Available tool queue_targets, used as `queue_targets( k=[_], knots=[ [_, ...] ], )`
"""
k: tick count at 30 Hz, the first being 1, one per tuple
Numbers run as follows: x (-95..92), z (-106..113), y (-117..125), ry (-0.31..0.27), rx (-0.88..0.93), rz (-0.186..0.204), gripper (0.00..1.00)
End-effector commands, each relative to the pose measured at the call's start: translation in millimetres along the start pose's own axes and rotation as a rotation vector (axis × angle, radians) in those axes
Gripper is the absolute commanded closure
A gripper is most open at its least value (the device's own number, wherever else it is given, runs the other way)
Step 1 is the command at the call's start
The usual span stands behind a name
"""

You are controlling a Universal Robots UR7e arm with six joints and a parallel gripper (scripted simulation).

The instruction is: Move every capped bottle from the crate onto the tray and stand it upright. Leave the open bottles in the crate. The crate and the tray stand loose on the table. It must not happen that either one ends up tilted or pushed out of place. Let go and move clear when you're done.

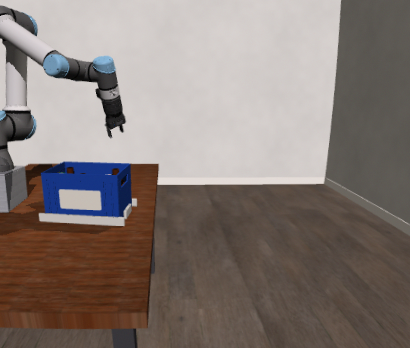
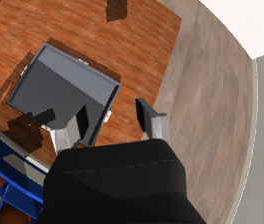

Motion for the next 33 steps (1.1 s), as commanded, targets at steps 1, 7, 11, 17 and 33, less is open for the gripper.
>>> queue_targets(
  k=[1, 7, 11, 17, 33],
  knots=[
    [3.0, 1.3, -15.9, -0.037, 0.057, -0.018, 0.00],
    [3.1, 1.5, -19.3, -0.042, 0.069, -0.023, 0.00],
    [4.8, 2.4, -31.1, -0.068, 0.112, -0.037, 0.00],
    [7.3, 3.7, -48.8, -0.106, 0.175, -0.058, 0.00],
    [3.3, 5.4, -81.3, -0.175, 0.293, -0.097, 0.00]
  ],
)
Point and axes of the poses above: the point where the finger pads meet when closed, its own x axis out along the fingers, its own y axis across the jaws, z = x × y, the point moved 7 cm from there along -x, back along the fingers, and after that the axes turned 4 degrees about -x, right-handed, at the moved point
